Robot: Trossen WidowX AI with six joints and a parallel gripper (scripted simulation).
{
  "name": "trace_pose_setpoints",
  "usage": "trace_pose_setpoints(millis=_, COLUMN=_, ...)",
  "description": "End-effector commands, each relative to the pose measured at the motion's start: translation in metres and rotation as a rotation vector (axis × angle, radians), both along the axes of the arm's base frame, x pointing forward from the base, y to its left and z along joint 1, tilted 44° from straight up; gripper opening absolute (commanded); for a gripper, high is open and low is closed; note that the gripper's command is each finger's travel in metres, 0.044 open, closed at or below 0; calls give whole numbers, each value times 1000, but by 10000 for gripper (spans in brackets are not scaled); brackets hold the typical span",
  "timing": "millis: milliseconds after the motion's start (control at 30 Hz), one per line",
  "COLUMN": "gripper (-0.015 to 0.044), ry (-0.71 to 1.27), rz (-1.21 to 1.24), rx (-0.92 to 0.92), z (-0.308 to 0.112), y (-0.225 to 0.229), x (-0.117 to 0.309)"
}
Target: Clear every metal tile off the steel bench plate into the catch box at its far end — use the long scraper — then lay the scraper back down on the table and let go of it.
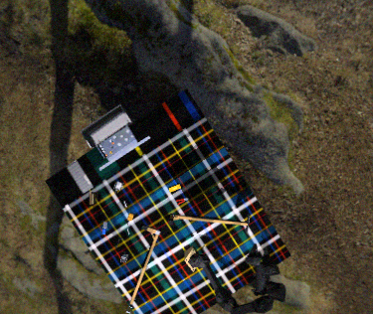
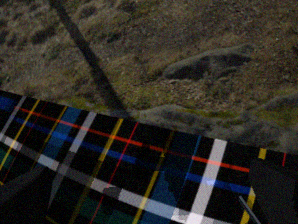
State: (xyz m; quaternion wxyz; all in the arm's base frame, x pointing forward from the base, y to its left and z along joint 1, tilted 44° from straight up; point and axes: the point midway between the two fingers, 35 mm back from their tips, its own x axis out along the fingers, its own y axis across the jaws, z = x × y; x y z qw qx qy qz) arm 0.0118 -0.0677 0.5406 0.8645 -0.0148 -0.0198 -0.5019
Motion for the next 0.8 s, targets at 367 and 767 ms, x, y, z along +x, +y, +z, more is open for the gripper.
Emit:
trace_pose_setpoints(millis=367, gripper=440, ry=-21, rz=-145, rx=22, z=-13, y=25, x=-24)
trace_pose_setpoints(millis=767, gripper=440, ry=-34, rz=-268, rx=41, z=-26, y=47, x=-35)
